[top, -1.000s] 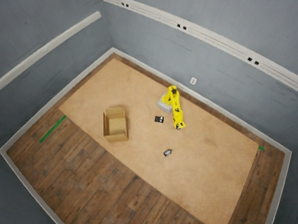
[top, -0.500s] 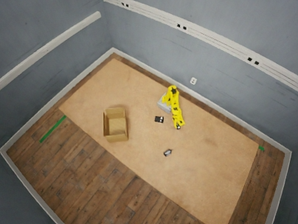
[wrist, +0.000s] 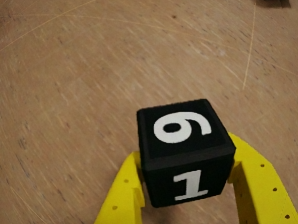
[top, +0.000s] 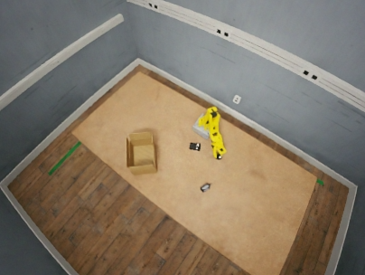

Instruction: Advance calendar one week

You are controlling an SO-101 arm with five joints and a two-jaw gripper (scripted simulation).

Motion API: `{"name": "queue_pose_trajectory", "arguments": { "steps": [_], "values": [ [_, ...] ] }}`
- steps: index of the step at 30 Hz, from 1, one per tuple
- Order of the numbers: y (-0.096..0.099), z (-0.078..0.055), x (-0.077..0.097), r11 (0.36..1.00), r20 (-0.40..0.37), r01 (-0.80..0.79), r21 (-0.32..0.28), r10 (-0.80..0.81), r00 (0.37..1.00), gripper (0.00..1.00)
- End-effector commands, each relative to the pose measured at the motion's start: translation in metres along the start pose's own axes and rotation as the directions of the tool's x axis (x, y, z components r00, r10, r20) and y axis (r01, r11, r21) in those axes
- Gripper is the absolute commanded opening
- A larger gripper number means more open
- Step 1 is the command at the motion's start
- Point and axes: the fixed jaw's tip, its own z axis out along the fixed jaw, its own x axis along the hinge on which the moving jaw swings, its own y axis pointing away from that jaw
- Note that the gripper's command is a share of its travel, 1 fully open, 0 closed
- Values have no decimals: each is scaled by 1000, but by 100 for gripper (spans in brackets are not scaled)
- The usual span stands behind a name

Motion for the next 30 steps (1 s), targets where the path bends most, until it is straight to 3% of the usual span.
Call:
{"name": "queue_pose_trajectory", "arguments": {
  "steps": [1,14,30],
  "values": [
    [-1,2,3,1000,35,3,3,-3,999,0],
    [-2,2,3,1000,234,15,6,-16,972,0],
    [-3,-3,4,1000,313,20,9,-22,949,0]
  ]
}}
